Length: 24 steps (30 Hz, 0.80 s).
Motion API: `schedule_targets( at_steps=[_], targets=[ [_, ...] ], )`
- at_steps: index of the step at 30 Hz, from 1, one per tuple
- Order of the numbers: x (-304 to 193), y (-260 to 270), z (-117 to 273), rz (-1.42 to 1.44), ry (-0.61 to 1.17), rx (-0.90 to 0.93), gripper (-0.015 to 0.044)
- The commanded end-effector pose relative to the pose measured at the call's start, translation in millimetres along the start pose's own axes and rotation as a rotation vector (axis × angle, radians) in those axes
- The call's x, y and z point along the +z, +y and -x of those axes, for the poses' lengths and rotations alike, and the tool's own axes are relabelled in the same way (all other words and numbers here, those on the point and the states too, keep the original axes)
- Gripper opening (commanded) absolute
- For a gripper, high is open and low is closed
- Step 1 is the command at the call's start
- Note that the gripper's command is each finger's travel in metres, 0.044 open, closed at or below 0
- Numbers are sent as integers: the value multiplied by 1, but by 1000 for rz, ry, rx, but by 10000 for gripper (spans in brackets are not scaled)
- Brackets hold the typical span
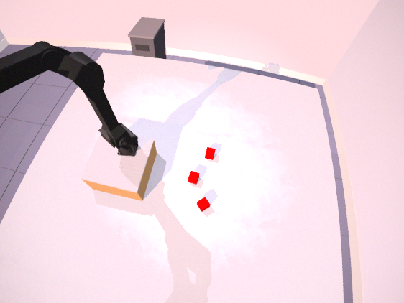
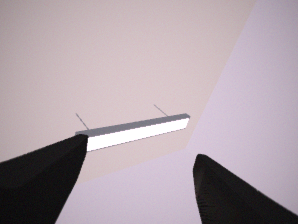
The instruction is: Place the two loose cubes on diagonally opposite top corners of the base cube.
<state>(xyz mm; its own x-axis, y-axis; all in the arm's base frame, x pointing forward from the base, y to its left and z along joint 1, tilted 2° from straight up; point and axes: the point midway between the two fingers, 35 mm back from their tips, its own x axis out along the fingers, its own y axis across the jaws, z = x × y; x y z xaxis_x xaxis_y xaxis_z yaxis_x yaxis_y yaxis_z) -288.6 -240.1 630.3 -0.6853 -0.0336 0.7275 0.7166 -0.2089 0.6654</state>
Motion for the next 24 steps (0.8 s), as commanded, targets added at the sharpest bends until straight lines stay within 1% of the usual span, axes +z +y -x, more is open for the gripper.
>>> schedule_targets(
  at_steps=[1,6,12,18,24],
  targets=[
    [-52,11,28,113,193,-2,265],
    [-114,27,75,253,435,38,265],
    [-174,52,149,417,717,160,265],
    [-213,80,238,570,975,361,265],
    [-230,106,337,706,1194,635,265]
  ],
)
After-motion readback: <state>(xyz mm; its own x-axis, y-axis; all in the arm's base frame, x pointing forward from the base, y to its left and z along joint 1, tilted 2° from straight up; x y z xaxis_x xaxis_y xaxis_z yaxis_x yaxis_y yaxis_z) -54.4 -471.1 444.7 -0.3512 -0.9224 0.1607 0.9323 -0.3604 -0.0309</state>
